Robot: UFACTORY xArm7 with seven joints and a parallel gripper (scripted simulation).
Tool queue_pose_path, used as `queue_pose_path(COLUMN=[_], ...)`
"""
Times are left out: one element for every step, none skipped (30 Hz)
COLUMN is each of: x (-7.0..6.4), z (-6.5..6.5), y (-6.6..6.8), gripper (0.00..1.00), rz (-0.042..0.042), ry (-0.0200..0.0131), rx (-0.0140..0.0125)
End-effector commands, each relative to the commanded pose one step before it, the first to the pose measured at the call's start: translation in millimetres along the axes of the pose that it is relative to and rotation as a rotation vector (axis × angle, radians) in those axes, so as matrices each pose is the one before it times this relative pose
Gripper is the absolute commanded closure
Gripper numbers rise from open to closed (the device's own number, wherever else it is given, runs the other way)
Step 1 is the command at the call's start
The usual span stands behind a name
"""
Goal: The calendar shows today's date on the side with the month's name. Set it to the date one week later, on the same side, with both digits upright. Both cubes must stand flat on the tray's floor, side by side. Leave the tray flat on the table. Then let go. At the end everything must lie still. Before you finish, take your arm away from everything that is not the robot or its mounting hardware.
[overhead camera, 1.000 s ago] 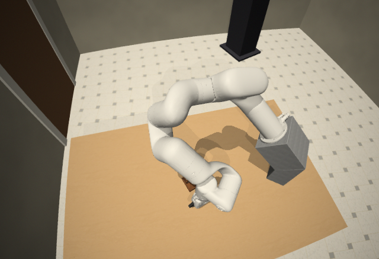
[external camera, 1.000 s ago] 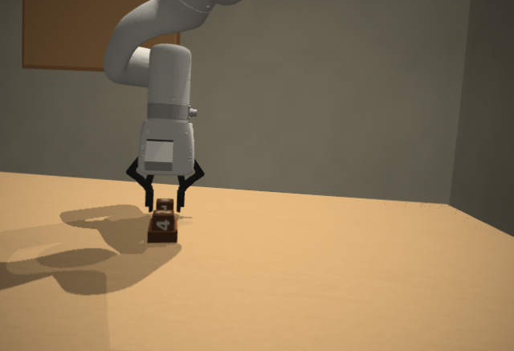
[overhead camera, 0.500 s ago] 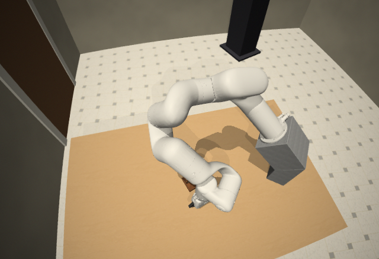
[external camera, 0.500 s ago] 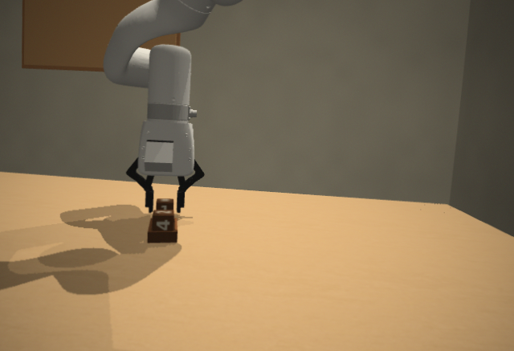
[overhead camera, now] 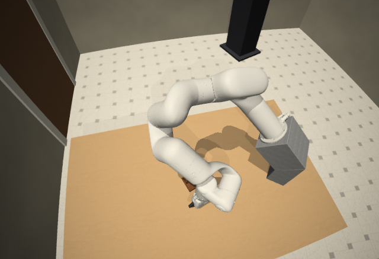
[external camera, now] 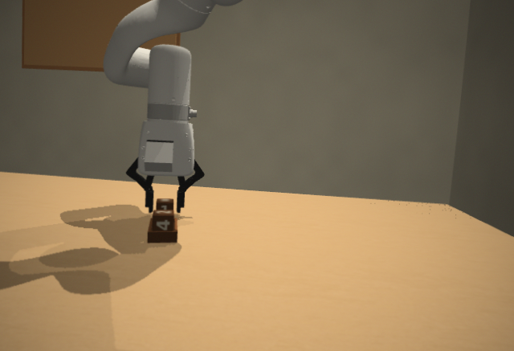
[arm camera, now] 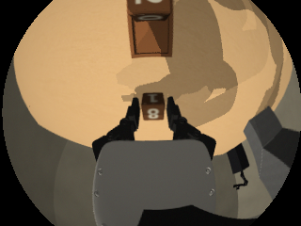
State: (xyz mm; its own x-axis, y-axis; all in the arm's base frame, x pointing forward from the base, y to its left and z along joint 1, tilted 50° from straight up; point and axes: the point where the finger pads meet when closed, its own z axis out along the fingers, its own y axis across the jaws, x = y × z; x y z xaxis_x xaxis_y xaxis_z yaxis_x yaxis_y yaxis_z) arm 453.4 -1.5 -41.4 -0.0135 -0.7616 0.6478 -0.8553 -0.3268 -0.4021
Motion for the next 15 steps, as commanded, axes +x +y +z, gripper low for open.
queue_pose_path(x=[-1.17, 0.0, 0.0, 0.0, 0.0, 0.0, 0.0, 0.0, 0.0, 0.0, 0.0, 0.0, 0.0, 0.0, 0.0], z=[-1.03, 0.0, 0.0, 0.0, 0.0, 0.0, 0.0, 0.0, 0.0, 0.0, 0.0, 0.0, 0.0, 0.0, 0.0], y=[-0.78, 0.0, 0.0, 0.0, 0.0, 0.0, 0.0, 0.0, 0.0, 0.0, 0.0, 0.0, 0.0, 0.0, 0.0], gripper=[0.51, 0.51, 0.51, 0.51, 0.51, 0.51, 0.71, 0.71, 0.71, 0.71, 0.71, 0.71, 0.71, 0.71, 0.71], rz=[-0.00039, 0.0, 0.0, 0.0, 0.0, 0.0, 0.0, 0.0, 0.0, 0.0, 0.0, 0.0, 0.0, 0.0, 0.0], ry=[-0.00218, 0.0, 0.0, 0.0, 0.0, 0.0, 0.0, 0.0, 0.0, 0.0, 0.0, 0.0, 0.0, 0.0, 0.0], rx=[0.00209, 0.0, 0.0, 0.0, 0.0, 0.0, 0.0, 0.0, 0.0, 0.0, 0.0, 0.0, 0.0, 0.0, 0.0])
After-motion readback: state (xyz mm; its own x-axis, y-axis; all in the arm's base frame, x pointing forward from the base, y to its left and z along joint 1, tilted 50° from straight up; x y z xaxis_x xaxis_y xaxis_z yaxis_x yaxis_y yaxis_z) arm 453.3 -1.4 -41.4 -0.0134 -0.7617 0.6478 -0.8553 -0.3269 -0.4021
